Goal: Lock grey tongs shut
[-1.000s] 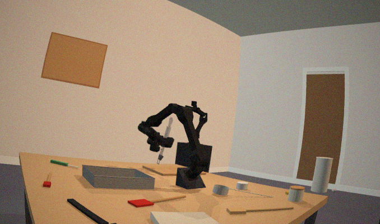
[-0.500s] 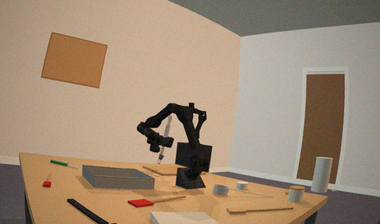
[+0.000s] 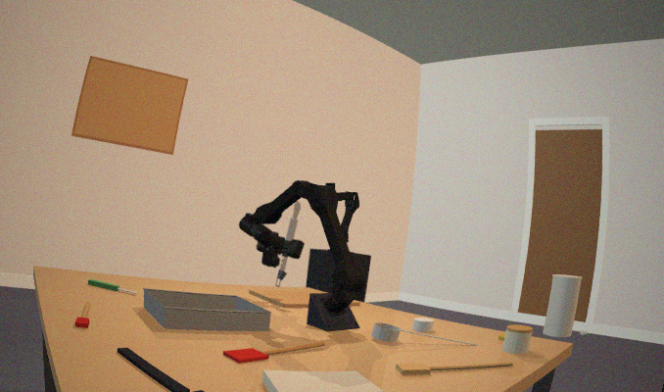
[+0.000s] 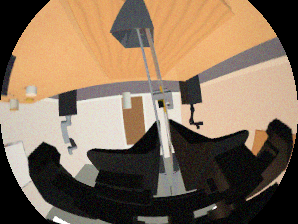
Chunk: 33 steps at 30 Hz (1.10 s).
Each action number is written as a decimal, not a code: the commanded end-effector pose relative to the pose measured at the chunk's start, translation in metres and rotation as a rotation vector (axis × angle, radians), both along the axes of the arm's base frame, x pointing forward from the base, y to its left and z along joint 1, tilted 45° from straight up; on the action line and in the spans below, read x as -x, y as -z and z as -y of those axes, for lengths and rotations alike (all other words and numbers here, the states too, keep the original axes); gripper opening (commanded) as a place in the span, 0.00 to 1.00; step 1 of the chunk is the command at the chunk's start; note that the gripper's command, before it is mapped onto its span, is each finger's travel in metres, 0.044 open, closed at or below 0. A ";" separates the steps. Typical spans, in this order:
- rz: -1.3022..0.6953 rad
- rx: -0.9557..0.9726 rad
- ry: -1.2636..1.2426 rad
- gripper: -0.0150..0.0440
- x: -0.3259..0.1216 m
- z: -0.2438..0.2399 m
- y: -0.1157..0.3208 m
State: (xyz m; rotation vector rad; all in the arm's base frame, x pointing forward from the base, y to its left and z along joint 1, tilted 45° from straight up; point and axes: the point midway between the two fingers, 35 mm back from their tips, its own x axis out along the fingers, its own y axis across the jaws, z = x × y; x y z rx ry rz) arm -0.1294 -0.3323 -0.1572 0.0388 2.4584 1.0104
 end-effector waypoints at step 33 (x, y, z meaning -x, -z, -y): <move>0.337 -0.119 0.322 0.00 0.023 -0.006 0.027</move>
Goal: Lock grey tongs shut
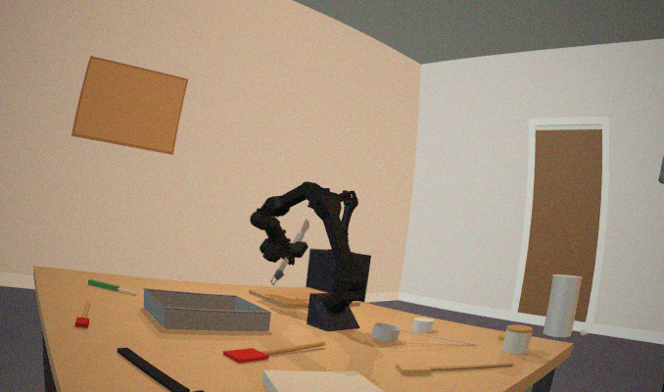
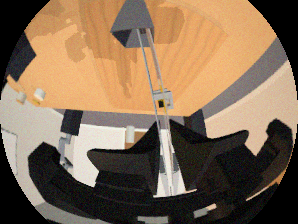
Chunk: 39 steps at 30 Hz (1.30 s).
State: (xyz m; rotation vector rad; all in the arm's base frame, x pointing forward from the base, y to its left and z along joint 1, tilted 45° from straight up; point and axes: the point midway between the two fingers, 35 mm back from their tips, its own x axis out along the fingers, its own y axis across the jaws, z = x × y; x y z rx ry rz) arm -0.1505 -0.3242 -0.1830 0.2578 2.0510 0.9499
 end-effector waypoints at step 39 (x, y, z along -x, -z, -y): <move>0.547 -0.059 0.544 0.00 0.013 -0.008 -0.005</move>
